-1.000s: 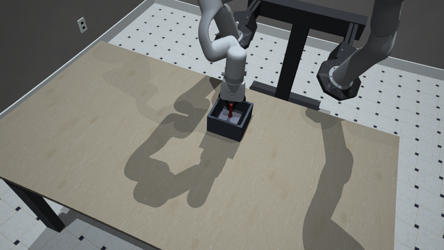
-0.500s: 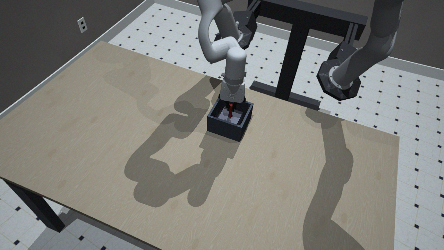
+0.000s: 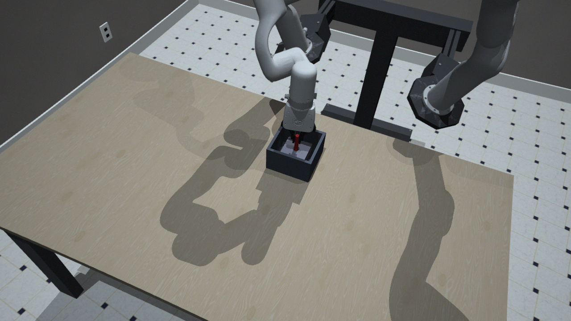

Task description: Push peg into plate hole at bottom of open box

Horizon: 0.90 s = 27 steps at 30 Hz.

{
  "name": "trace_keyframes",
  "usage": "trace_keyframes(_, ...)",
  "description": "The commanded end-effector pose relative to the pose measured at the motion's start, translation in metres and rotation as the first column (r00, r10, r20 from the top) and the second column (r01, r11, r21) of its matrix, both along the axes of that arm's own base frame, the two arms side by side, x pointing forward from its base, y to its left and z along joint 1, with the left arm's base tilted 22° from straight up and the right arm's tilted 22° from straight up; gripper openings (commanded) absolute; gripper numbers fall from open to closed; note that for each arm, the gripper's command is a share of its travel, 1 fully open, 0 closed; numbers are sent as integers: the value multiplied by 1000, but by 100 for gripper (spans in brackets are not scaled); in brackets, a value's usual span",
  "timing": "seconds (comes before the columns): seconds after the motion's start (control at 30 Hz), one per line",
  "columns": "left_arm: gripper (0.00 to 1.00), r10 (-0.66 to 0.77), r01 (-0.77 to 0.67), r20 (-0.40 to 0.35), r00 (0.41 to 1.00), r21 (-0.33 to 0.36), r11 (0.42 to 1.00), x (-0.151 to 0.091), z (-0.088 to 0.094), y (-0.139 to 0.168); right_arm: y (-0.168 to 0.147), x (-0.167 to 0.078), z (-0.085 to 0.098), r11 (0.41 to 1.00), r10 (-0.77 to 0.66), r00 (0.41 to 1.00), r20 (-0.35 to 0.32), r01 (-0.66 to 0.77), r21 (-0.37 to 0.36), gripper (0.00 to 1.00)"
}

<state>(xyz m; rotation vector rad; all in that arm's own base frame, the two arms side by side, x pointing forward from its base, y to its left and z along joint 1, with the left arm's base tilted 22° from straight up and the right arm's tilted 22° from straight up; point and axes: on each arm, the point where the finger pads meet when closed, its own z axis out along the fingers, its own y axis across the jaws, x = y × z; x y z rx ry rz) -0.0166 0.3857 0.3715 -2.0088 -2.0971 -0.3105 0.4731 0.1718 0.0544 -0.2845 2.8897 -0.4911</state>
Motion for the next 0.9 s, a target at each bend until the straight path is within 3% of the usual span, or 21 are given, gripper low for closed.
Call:
trace_keyframes(0.0, 100, 0, 0, 0, 1000, 2, 1000, 0, 1, 0, 1, 1, 1, 1000, 1, 1000, 3, -1, 2, 0)
trace_keyframes(0.87, 100, 0, 0, 0, 1000, 2, 1000, 0, 1, 0, 0, 2, -2, 1000, 1, 1000, 3, -1, 2, 0)
